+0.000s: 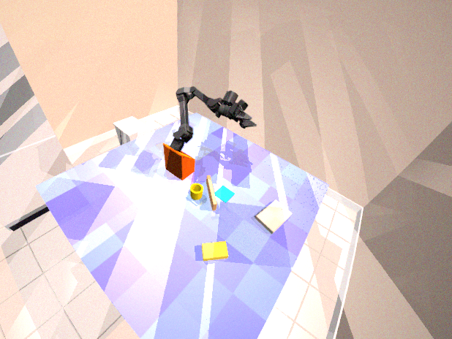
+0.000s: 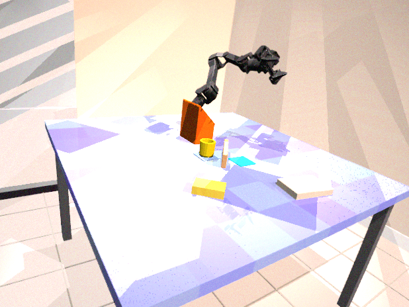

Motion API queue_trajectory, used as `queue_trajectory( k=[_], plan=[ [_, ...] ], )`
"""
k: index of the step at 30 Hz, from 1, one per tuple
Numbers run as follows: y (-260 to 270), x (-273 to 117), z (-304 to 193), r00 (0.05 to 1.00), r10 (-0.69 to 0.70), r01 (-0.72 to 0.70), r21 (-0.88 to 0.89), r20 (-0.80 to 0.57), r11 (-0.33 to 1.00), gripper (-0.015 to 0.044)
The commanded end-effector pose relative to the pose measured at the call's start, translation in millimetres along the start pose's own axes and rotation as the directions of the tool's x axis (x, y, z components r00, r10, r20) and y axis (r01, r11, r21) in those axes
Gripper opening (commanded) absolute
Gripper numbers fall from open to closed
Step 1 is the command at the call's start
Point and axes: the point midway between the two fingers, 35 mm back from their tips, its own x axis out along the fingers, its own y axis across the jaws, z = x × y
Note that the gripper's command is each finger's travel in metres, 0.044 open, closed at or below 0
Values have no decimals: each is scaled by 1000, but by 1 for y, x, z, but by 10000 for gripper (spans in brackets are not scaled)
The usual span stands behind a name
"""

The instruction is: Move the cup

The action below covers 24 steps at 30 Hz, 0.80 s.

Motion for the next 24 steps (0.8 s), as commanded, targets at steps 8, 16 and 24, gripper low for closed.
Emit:
queue_trajectory(
  k=[8, 16, 24],
  plan=[
    [-16, 33, -138, 870, 56, -228, -300, -489, 926, 190],
    [-29, -8, -288, 439, 237, -685, -152, -867, 712, 167],
    [-13, -92, -372, 0, 556, -874, 270, -831, 403, 167]
  ],
)
